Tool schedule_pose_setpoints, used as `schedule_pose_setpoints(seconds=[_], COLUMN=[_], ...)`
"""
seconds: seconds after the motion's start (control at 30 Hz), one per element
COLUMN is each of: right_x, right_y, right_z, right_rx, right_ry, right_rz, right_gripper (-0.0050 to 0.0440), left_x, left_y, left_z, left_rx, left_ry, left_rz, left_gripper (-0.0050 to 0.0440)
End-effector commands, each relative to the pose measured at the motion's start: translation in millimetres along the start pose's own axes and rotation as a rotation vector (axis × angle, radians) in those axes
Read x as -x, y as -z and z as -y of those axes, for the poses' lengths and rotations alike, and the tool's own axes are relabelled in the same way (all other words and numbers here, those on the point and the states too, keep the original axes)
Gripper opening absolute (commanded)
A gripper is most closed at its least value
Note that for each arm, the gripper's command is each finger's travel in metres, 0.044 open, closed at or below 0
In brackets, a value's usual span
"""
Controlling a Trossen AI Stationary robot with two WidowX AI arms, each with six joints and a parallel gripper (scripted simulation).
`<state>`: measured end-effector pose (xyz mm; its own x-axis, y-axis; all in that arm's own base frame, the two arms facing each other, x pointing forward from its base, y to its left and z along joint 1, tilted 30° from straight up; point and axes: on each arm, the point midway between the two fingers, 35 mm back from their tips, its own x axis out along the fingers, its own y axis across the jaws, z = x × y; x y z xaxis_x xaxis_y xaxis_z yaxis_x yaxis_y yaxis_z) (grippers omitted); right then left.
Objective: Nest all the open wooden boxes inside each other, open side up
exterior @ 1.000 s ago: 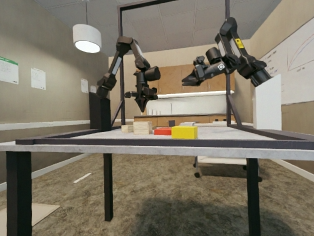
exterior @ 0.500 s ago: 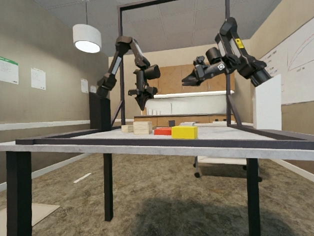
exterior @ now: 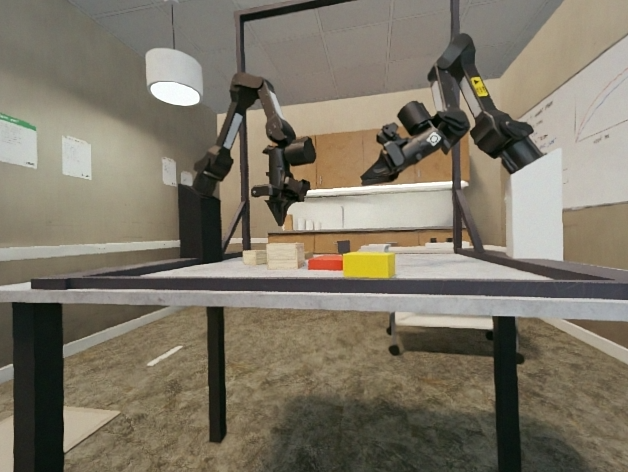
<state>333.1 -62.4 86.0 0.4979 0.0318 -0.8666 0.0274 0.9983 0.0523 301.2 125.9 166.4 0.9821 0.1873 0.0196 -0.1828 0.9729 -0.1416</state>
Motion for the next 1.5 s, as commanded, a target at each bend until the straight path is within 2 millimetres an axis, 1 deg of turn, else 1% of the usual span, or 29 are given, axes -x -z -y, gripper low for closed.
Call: schedule_pose_setpoints(seconds=[0.0, 0.37, 0.43, 0.47, 0.5, 0.73, 0.93, 1.0, 1.03, 1.07, 1.3, 1.47], right_x=[2, -10, -10, -11, -13, -19, -24, -24, -25, -26, -31, -33], right_y=[6, 28, 28, 31, 36, 51, 65, 65, 68, 73, 89, 100], right_z=[-6, -16, -16, -17, -19, -24, -29, -29, -30, -32, -36, -39], right_rx=[-0.01, -0.041, -0.041, -0.044, -0.051, -0.07, -0.088, -0.088, -0.09, -0.097, -0.116, -0.129], right_ry=[0.007, 0.006, 0.006, 0.006, 0.006, 0.005, 0.005, 0.005, 0.004, 0.004, 0.004, 0.003], right_rz=[0.027, 0.025, 0.025, 0.025, 0.025, 0.024, 0.023, 0.023, 0.023, 0.023, 0.022, 0.022], right_gripper=[-0.005, -0.005, -0.005, -0.005, -0.005, -0.005, -0.005, -0.005, -0.005, -0.005, -0.005, -0.005], left_x=[-11, -22, -22, -20, -23, -20, -13, -13, -6, -7, 10, 26], left_y=[-3, 19, 19, 30, 25, 39, 49, 49, 59, 54, 63, 68], left_z=[3, 9, 9, 9, 12, 19, 26, 26, 27, 30, 39, 45], left_rx=[-0.026, -0.052, -0.052, -0.041, -0.063, -0.088, -0.114, -0.114, -0.107, -0.131, -0.166, -0.191], left_ry=[-0.003, -0.005, -0.005, -0.008, -0.003, 0.007, 0.022, 0.022, 0.024, 0.033, 0.06, 0.083], left_rz=[-0.05, -0.246, -0.246, -0.308, -0.309, -0.451, -0.576, -0.576, -0.642, -0.645, -0.799, -0.911], left_gripper=[0.04, 0.04, 0.04, 0.04, 0.04, 0.04, 0.04, 0.04, 0.04, 0.04, 0.04, 0.04])
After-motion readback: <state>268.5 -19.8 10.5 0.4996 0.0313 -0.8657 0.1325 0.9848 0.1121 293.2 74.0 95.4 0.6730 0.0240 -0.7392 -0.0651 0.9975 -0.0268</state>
